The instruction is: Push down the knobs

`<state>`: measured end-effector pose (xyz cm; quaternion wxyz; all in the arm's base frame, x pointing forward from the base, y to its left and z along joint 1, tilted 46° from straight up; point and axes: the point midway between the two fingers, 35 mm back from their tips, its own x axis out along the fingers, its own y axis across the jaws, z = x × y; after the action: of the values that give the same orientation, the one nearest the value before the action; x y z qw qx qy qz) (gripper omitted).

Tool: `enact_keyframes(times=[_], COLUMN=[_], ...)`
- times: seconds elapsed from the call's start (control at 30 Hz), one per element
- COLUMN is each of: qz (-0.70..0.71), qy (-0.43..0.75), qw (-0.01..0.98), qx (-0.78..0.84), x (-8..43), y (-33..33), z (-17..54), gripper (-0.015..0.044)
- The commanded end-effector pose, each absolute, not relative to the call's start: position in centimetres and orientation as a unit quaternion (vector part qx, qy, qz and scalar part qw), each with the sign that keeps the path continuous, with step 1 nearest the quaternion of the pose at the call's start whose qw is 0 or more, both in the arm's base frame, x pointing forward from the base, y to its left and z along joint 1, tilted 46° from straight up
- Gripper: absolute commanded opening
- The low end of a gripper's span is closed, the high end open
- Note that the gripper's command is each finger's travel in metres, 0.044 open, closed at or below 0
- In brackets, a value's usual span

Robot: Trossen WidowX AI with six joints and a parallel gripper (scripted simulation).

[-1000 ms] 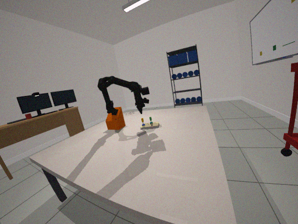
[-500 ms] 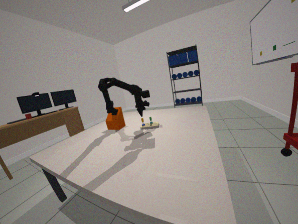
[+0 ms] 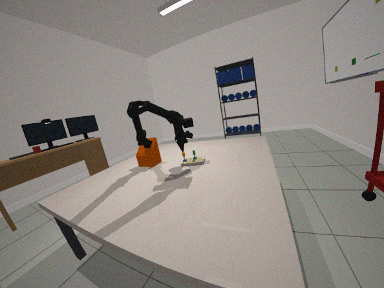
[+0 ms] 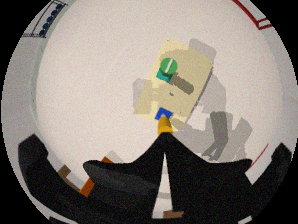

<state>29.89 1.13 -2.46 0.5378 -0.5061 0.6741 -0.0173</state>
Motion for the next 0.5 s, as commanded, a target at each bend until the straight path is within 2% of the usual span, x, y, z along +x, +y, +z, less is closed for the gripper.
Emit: enact_keyframes(times=[0.0, 0.47], qz=[-0.018, -0.018], qy=[0.673, 0.673], qw=[0.537, 0.537], qx=[-0.509, -0.509], x=[29.95, 29.99], y=[1.06, 0.8], z=[-2.5, -2.76], gripper=[0.0, 0.0])
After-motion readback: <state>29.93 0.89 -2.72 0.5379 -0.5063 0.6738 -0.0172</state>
